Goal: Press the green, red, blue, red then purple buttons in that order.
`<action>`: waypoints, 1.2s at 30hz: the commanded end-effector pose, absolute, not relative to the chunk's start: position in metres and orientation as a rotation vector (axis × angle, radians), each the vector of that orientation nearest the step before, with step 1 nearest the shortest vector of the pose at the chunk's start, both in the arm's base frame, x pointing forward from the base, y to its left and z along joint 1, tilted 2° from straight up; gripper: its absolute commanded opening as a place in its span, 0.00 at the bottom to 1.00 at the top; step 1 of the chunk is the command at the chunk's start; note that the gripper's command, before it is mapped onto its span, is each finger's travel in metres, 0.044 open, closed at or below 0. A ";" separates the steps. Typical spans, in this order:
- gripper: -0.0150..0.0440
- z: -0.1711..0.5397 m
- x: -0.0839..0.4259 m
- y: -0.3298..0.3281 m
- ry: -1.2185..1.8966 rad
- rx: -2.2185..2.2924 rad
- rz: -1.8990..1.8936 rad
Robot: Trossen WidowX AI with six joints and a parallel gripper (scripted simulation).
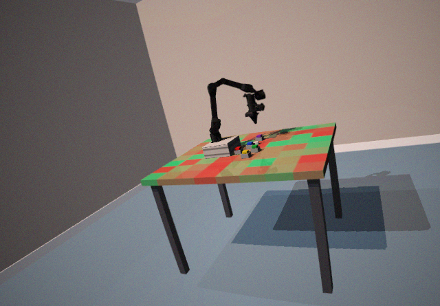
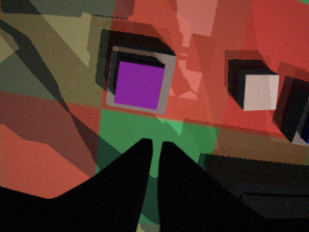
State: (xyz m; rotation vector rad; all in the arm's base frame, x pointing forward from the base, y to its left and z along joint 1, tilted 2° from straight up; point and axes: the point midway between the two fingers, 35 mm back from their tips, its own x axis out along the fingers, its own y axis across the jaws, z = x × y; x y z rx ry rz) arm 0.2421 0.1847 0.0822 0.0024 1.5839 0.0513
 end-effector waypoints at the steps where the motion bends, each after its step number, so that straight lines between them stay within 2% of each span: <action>1: 0.29 0.082 0.241 0.198 1.577 0.014 0.033; 10: 0.29 0.022 0.240 0.200 1.578 0.012 0.034; 36: 0.29 -0.012 0.240 0.200 1.578 0.014 0.033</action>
